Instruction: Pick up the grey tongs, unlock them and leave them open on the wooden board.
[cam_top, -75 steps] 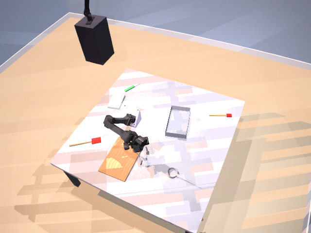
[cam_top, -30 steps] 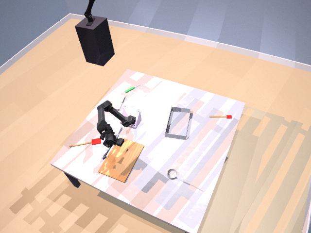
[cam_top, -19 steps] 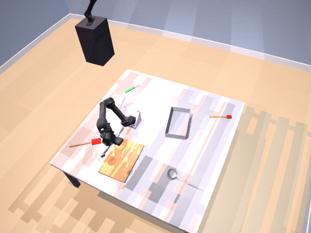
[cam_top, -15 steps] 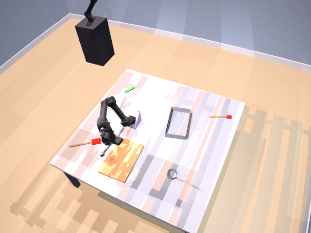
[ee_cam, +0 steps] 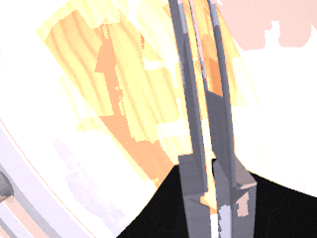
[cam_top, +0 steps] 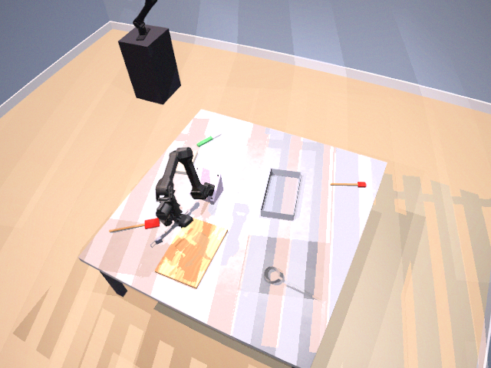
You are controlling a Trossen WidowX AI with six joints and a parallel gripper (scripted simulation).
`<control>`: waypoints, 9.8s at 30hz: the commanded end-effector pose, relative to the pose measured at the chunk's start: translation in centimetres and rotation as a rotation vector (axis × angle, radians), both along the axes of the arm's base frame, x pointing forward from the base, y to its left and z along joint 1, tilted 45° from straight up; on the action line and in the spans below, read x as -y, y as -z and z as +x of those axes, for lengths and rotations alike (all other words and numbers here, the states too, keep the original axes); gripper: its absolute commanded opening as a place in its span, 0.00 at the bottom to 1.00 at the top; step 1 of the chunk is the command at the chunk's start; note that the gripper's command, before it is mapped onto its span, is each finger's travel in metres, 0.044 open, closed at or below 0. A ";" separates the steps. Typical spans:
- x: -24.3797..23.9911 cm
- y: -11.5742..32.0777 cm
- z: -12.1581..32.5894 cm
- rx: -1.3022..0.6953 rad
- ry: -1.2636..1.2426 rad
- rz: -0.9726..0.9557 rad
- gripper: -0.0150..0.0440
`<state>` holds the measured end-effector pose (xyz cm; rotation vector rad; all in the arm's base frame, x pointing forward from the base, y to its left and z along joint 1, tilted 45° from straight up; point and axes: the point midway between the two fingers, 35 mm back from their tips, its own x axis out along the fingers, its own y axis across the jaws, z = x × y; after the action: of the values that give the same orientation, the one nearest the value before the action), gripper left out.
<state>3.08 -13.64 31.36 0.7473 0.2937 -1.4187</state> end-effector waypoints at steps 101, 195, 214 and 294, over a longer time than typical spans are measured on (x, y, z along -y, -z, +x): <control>-0.5 0.1 1.0 -0.233 -0.051 -0.711 0.00; 0.8 -0.3 1.1 -0.116 -0.058 0.078 0.00; 0.9 -1.8 1.1 -0.304 -0.061 0.094 0.00; 9.0 5.9 1.3 -0.320 -0.062 0.080 0.00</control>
<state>4.47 -22.29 25.76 0.5753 0.6210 -1.4778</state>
